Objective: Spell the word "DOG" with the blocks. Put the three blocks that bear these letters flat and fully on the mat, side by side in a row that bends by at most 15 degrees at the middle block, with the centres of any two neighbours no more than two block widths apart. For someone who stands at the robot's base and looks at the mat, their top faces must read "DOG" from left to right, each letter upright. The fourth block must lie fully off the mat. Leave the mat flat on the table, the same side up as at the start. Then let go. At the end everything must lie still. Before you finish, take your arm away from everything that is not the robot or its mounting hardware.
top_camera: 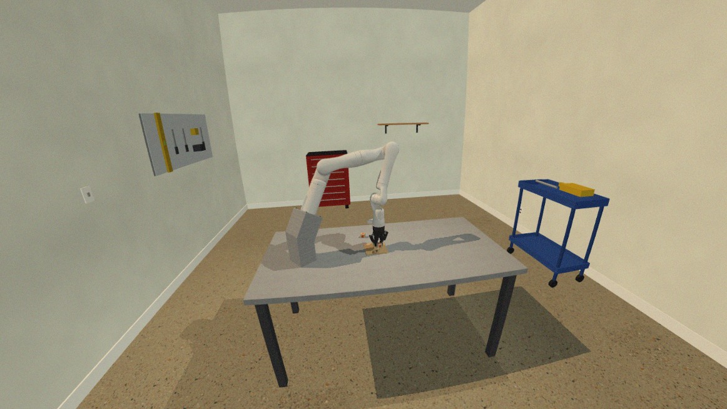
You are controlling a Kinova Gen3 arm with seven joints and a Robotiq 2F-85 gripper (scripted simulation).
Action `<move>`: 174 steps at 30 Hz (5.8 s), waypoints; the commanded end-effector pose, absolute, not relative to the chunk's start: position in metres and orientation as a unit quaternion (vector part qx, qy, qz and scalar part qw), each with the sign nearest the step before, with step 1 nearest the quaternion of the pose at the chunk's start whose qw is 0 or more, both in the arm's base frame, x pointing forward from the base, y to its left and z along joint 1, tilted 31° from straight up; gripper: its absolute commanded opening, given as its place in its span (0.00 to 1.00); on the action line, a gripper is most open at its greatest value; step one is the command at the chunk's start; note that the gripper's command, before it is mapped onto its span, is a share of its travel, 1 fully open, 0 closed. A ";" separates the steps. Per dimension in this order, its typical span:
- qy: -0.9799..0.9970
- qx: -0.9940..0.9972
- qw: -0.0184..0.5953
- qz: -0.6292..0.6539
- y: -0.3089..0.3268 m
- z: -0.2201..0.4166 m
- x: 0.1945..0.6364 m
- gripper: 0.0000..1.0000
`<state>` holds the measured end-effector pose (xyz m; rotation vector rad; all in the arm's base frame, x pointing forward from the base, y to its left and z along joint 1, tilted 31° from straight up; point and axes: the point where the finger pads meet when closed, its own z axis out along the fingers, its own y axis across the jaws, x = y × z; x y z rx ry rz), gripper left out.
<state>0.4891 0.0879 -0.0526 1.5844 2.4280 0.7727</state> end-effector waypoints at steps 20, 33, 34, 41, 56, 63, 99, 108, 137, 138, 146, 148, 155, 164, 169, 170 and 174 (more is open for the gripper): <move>0.808 0.524 0.074 0.260 0.089 -0.052 0.492 0.26; 0.808 0.524 0.074 0.260 0.082 -0.031 0.482 0.26; 0.808 0.524 0.074 0.260 0.079 -0.025 0.480 0.26; 0.807 0.527 0.074 0.254 0.058 0.012 0.460 0.26; 0.808 0.524 0.075 0.258 0.054 0.035 0.452 0.26; 0.808 0.524 0.074 0.258 0.054 0.034 0.452 0.26; 0.868 0.418 0.105 0.247 0.054 0.030 0.449 0.26; 0.902 0.338 0.126 0.237 0.054 0.028 0.447 0.26; 0.962 -0.050 0.208 0.167 0.052 0.023 0.440 0.26; 0.961 -0.068 0.211 0.163 0.052 0.023 0.439 0.26; 0.940 -0.211 0.233 0.130 0.051 0.022 0.437 0.26; 0.932 -0.245 0.238 0.121 0.051 0.022 0.437 0.26; 0.906 -0.328 0.248 0.099 0.051 0.021 0.435 0.26; 0.847 -0.458 0.261 0.060 0.050 0.021 0.433 0.26; 0.826 -0.496 0.263 0.048 0.050 0.022 0.433 0.26; 0.819 -0.508 0.264 0.044 0.050 0.022 0.433 0.26; 0.791 -0.551 0.266 0.030 0.050 0.022 0.432 0.26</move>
